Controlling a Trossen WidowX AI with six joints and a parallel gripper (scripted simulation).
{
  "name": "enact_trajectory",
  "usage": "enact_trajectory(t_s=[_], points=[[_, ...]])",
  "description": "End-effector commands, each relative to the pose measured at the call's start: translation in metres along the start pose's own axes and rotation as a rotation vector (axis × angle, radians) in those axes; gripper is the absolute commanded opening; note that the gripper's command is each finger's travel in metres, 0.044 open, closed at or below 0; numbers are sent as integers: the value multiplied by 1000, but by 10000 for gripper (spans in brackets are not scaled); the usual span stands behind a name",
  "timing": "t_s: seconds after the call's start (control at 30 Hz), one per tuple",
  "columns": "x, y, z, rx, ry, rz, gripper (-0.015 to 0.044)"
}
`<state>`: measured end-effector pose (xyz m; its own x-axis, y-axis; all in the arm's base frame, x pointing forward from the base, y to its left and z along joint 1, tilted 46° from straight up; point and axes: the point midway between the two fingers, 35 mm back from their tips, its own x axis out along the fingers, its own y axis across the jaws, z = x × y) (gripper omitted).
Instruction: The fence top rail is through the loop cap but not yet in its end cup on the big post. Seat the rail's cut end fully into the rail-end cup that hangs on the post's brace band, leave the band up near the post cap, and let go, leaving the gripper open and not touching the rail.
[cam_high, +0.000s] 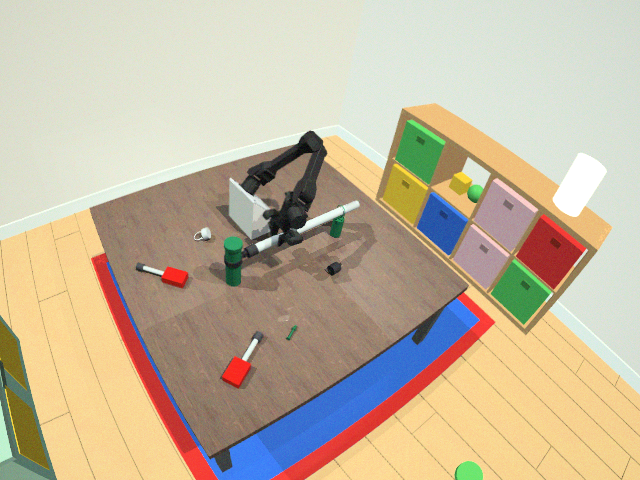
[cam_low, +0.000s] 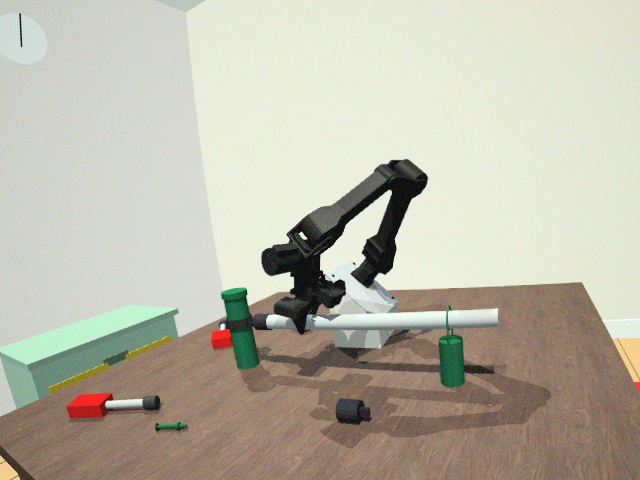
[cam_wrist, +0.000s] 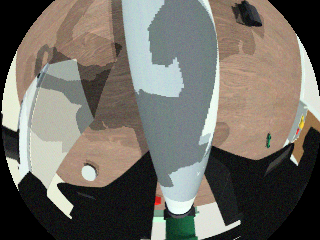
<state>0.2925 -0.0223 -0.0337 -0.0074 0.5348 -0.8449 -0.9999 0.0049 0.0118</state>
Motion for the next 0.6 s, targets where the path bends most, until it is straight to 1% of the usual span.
enact_trajectory(t_s=[0.0,0.3,0.33,0.57], points=[[-2,-2,-8,2,13,-10,0],[-2,-3,-15,2,14,-10,0],[1,0,-7,-1,-1,1,0],[1,0,-7,-1,-1,1,0]])
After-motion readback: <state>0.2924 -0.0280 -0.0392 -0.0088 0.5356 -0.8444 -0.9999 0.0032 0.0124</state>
